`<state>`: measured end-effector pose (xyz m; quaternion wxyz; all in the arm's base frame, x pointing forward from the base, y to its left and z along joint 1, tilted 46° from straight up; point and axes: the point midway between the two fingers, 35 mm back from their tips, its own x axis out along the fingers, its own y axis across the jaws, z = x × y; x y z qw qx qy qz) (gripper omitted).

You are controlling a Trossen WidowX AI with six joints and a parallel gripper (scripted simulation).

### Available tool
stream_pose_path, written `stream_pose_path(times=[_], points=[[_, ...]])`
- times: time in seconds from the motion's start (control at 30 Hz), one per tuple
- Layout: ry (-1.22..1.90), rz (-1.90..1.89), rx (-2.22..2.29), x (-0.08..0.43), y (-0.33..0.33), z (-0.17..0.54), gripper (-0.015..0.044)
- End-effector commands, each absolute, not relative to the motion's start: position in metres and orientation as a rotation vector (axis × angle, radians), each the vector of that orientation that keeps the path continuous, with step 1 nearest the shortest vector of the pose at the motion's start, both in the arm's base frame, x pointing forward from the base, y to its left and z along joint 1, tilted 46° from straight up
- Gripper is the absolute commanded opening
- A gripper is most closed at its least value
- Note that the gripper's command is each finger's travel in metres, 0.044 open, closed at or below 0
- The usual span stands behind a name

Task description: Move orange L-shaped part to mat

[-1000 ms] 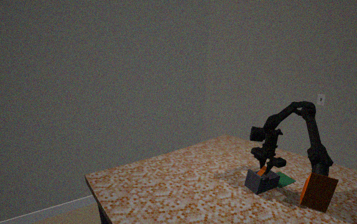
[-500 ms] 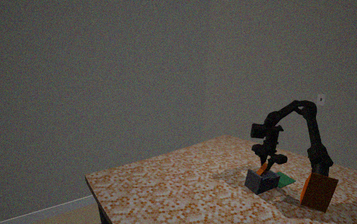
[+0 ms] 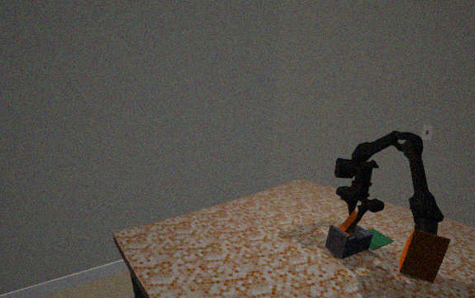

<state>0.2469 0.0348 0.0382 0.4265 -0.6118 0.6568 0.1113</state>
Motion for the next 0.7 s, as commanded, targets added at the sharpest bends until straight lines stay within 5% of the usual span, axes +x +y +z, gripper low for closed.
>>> stream_pose_path(times=[0.0, 0.67], points=[[1.634, 0.281, -1.521, 0.247, 0.043, 0.044, 0.0], [1.635, 0.282, -1.52, 0.243, 0.065, 0.066, 0.0]])
